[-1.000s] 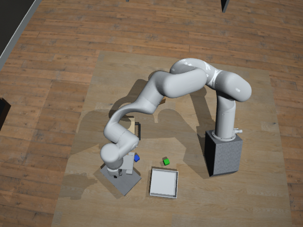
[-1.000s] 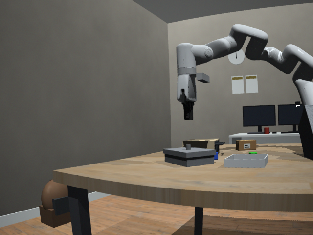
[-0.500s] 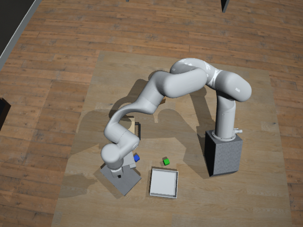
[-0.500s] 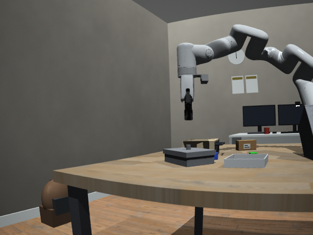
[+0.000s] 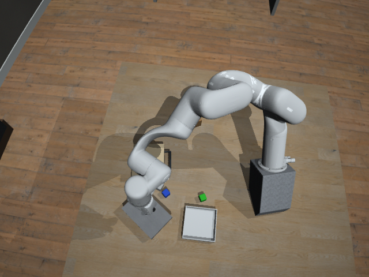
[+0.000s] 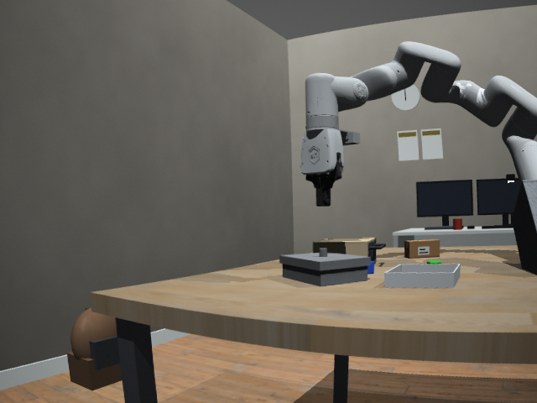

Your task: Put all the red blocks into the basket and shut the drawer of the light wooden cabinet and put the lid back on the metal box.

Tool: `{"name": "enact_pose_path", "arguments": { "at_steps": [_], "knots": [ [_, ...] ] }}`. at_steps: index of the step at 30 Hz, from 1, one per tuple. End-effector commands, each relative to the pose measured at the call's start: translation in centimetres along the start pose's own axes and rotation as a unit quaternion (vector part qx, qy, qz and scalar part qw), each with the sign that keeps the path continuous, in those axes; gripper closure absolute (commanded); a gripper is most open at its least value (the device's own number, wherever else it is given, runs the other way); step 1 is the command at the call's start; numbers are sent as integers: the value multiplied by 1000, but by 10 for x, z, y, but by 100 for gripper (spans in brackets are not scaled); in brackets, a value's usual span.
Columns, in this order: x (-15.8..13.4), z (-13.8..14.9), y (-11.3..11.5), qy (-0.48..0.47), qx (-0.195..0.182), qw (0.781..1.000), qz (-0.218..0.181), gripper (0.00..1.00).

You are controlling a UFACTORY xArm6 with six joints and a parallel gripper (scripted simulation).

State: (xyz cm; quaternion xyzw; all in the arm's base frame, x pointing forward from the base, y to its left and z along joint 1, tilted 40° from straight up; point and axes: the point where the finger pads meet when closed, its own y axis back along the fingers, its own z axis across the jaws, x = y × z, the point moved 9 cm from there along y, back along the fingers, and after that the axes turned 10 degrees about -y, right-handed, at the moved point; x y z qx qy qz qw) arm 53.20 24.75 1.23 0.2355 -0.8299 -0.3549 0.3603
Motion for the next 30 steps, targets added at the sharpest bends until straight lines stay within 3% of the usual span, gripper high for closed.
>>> {"name": "enact_pose_path", "arguments": {
  "at_steps": [1,6,8,9,13,21,30],
  "knots": [
    [-1,-2,2,138,-6,990,0,100],
    [-1,-2,2,274,-4,962,-3,100],
    [-1,-2,2,274,-4,962,-3,100],
    [-1,-2,2,350,-4,937,-3,100],
    [-1,-2,2,431,-3,902,-4,100],
    [-3,-3,2,615,-13,788,-4,100],
    [-3,-3,2,618,-13,786,-4,100]
  ]
}}
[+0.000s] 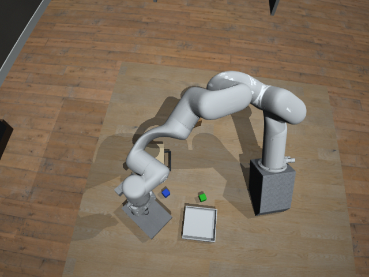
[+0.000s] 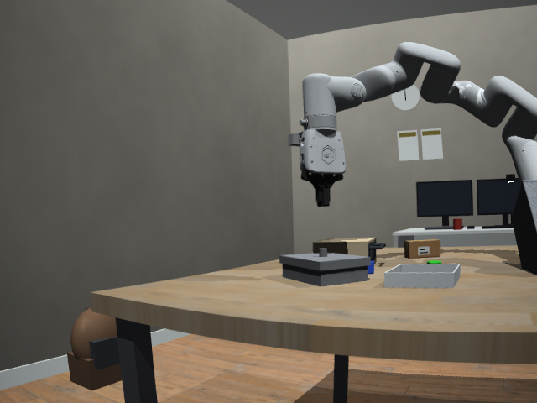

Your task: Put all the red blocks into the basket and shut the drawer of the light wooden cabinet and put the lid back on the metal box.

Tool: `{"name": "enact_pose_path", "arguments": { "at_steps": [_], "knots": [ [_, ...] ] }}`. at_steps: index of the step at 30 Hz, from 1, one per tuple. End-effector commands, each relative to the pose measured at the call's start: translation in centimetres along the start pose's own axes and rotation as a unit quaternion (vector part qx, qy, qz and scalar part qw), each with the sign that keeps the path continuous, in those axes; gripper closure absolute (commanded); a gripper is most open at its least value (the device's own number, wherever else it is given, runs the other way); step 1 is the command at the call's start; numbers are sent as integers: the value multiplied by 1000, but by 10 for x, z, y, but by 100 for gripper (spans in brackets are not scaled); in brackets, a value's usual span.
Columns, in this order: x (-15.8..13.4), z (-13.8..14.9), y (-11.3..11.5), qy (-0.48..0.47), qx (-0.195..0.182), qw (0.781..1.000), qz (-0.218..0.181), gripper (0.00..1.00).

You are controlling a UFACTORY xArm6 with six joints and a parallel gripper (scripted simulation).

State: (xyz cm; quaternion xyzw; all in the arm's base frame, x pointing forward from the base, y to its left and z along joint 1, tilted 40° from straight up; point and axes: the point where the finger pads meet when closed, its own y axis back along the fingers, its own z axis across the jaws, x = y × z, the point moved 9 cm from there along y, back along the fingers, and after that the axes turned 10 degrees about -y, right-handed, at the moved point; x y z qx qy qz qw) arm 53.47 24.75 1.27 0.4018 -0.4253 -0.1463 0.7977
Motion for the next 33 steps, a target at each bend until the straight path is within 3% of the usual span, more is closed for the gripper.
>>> {"name": "enact_pose_path", "arguments": {
  "at_steps": [1,2,33],
  "knots": [
    [1,-1,2,2,1,1000,0,100],
    [1,-1,2,2,1,1000,0,56],
    [1,-1,2,2,1,1000,0,56]
  ]
}}
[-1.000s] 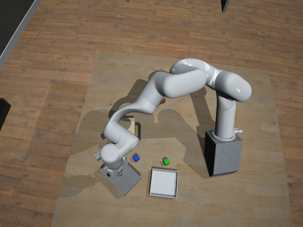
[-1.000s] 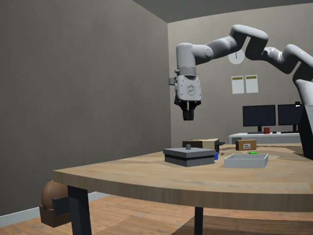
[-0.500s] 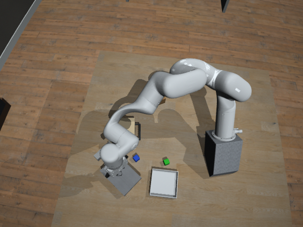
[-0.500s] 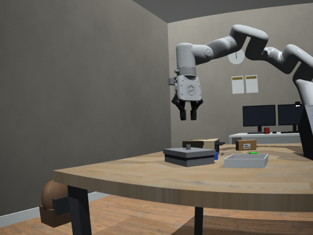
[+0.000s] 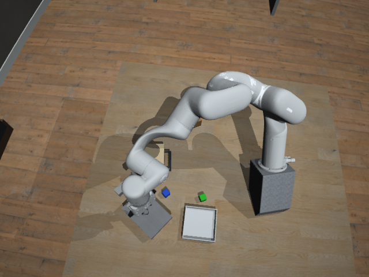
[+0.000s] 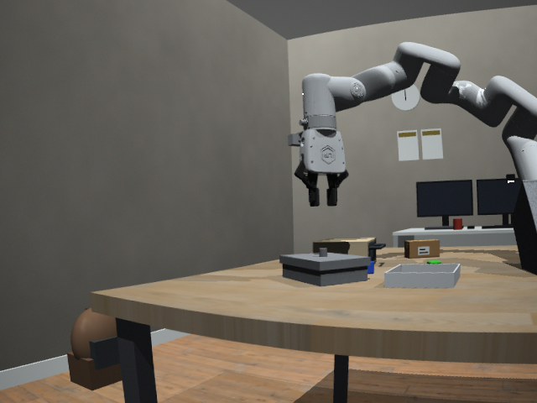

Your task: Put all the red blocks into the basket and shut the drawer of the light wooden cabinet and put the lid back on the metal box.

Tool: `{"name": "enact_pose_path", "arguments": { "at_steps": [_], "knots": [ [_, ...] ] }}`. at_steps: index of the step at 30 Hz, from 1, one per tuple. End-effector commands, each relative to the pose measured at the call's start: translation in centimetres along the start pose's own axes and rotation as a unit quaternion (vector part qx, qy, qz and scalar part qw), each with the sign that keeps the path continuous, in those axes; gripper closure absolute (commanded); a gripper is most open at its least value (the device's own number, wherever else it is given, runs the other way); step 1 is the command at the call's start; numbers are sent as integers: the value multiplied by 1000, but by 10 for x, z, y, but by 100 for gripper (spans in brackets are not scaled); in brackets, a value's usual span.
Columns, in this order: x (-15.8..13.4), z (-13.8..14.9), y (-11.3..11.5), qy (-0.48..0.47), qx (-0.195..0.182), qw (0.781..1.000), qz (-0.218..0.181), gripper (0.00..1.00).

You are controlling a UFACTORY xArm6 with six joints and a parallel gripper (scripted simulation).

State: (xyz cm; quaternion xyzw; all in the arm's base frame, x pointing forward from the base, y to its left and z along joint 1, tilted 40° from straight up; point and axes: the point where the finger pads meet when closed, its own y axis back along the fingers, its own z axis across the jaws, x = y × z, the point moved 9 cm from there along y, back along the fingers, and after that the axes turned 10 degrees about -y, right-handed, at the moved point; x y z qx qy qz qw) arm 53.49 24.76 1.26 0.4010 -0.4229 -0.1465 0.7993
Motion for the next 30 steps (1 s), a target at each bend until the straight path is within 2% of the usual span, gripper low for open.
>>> {"name": "enact_pose_path", "arguments": {
  "at_steps": [1,15,30],
  "knots": [
    [1,-1,2,-1,2,1000,0,56],
    [1,-1,-1,-1,2,1000,0,56],
    [1,-1,-23,0,2,1000,0,56]
  ]
}}
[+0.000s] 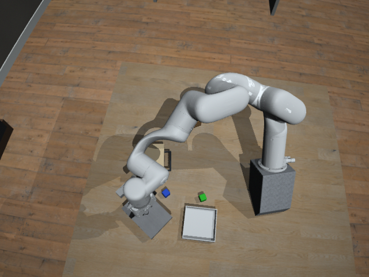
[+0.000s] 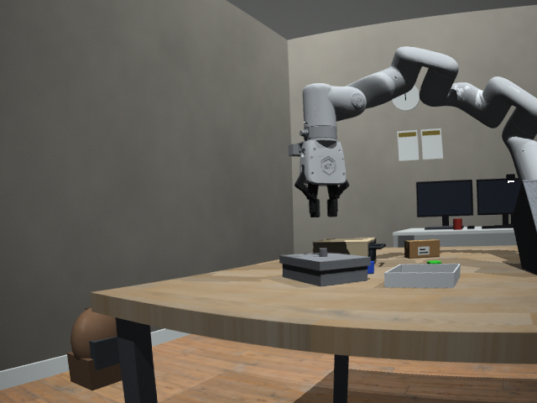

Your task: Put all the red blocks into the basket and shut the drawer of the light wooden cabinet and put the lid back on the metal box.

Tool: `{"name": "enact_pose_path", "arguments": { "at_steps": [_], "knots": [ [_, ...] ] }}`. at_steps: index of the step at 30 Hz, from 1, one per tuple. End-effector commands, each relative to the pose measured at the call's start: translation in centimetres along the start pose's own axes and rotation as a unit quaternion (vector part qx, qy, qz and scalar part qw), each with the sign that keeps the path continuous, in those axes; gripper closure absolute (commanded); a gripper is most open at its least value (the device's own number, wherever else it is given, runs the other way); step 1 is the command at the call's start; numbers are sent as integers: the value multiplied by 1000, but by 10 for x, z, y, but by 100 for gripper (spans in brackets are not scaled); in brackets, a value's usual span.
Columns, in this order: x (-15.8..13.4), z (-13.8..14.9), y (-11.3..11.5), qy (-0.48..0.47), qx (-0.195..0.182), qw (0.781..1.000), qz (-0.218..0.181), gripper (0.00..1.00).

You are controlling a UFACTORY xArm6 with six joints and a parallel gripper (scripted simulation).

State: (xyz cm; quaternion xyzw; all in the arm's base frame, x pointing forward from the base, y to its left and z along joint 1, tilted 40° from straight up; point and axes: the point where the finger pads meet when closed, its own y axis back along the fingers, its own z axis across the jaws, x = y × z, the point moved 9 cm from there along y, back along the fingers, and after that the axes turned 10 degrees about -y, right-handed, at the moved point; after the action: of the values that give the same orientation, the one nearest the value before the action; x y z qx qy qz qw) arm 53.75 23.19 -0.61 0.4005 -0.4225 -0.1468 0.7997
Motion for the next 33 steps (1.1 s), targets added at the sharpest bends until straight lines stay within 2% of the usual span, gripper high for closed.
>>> {"name": "enact_pose_path", "arguments": {
  "at_steps": [1,15,33],
  "knots": [
    [1,-1,-1,-1,3,1000,0,56],
    [1,-2,-39,-1,3,1000,0,56],
    [1,-2,-60,-1,3,1000,0,56]
  ]
}}
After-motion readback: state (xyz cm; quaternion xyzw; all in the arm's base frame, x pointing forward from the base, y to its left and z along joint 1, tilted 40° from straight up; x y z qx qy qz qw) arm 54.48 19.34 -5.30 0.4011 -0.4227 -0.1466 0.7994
